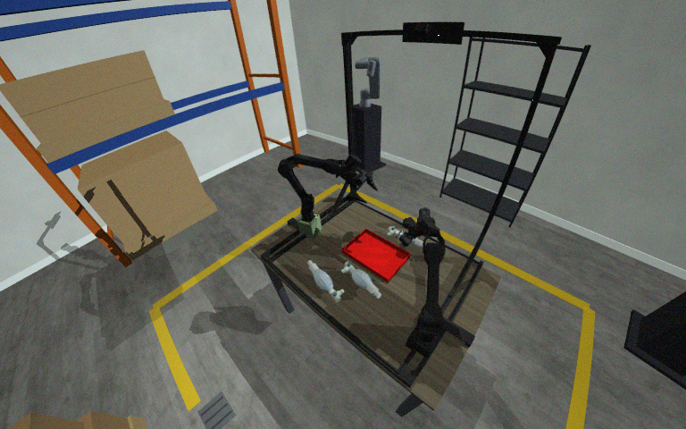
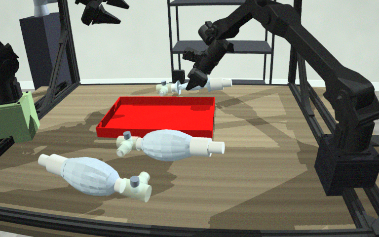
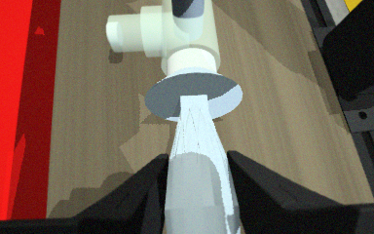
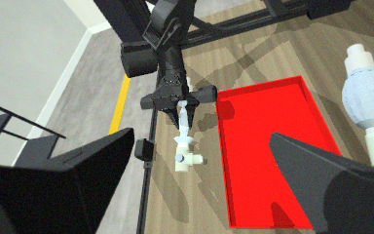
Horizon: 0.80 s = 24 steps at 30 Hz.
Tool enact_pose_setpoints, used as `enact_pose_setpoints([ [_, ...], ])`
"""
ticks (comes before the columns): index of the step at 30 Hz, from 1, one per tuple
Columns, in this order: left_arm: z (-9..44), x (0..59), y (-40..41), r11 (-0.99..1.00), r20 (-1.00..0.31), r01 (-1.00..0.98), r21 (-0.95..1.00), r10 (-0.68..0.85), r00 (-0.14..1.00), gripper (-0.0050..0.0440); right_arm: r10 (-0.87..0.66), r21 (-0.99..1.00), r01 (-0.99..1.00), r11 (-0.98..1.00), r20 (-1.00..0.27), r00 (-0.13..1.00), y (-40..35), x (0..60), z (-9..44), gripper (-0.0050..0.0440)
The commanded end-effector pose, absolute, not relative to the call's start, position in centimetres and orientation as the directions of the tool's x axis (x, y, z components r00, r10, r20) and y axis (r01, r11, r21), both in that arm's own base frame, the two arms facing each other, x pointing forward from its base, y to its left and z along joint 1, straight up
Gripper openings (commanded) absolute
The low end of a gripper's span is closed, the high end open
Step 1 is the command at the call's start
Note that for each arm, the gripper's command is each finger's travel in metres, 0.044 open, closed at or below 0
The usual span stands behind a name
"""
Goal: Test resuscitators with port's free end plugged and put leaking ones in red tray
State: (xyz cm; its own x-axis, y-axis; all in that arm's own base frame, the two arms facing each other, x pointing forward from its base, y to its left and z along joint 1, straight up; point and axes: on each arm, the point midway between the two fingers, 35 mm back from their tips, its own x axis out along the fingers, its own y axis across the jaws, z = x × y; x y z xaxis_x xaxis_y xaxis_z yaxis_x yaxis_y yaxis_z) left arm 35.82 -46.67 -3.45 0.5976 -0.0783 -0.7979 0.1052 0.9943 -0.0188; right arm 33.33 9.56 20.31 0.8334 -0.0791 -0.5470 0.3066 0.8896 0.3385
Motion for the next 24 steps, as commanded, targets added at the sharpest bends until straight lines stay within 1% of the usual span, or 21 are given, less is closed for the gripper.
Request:
enact_pose_setpoints([
  [1,-3.3,35.9,-46.7,0.994,-0.797,0.105,-0.021,-0.081,0.599,0.0000,-0.059,0.393,0.278,0.876,-0.486,0.872,7.5,29.4,21.2,0.0440],
  [3,-3.3,35.9,-46.7,0.994,-0.797,0.105,-0.021,-0.081,0.599,0.0000,-0.047,0.426,0.260,0.867,-0.448,0.893,6.5,27.5,21.2,0.0440],
  [9,-3.3,35.9,-46.7,0.994,-0.797,0.105,-0.021,-0.081,0.599,0.0000,-0.047,0.426,0.260,0.867,-0.448,0.893,6.5,27.5,21.2,0.0440],
  [14,-3.3,35.8,-46.7,0.994,-0.798,0.106,-0.021,-0.081,0.598,0.0000,-0.048,0.342,0.324,0.882,-0.619,0.784,11.7,29.1,18.8,0.0440],
  [18,-3.3,35.8,-46.7,0.994,-0.798,0.106,-0.021,-0.081,0.598,0.0000,-0.086,0.239,0.358,0.903,-0.716,0.693,16.0,29.3,16.0,0.0440],
  [20,-3.3,35.8,-46.7,0.994,-0.798,0.106,-0.021,-0.081,0.598,0.0000,-0.117,0.178,0.369,0.912,-0.750,0.651,18.2,29.0,14.5,0.0440],
  [24,-3.3,35.8,-46.7,0.994,-0.798,0.106,-0.021,-0.081,0.598,0.0000,-0.117,0.178,0.369,0.912,-0.750,0.651,18.2,29.0,14.5,0.0440],
])
